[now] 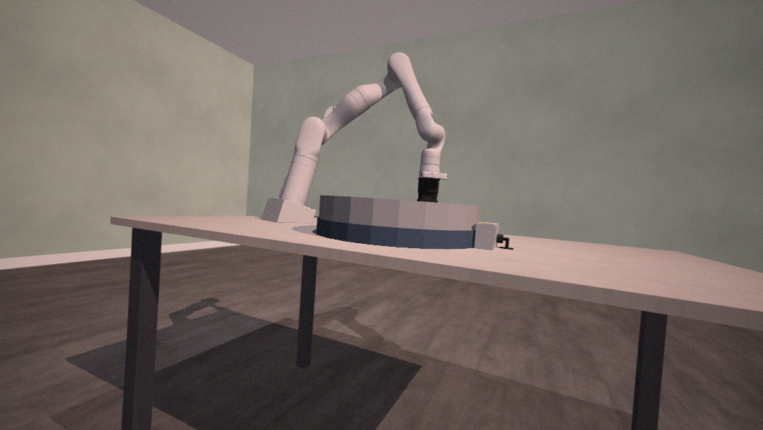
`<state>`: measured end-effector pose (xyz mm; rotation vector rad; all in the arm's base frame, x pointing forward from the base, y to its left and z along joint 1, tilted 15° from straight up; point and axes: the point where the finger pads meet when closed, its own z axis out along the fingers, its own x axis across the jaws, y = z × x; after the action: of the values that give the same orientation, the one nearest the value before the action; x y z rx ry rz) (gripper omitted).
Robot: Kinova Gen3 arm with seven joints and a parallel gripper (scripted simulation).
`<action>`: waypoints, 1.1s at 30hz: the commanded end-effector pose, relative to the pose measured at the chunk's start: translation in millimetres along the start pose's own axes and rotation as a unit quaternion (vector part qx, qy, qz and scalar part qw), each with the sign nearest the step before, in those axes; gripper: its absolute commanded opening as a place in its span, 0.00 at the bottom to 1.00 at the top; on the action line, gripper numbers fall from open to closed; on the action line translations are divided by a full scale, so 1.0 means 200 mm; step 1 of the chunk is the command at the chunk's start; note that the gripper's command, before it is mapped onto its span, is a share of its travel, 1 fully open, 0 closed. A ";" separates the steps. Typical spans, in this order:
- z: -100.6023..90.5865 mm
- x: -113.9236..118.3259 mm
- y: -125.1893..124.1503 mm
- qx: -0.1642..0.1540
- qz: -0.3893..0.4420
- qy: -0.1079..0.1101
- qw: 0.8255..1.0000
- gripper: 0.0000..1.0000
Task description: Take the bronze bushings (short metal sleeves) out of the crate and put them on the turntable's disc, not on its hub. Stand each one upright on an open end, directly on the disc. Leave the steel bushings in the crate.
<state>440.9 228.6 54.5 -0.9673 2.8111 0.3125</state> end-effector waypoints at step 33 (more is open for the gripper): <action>-0.36 0.00 0.00 0.000 0.000 -0.001 1.000 0.00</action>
<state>431.8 209.0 107.1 -0.9686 2.8352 0.3077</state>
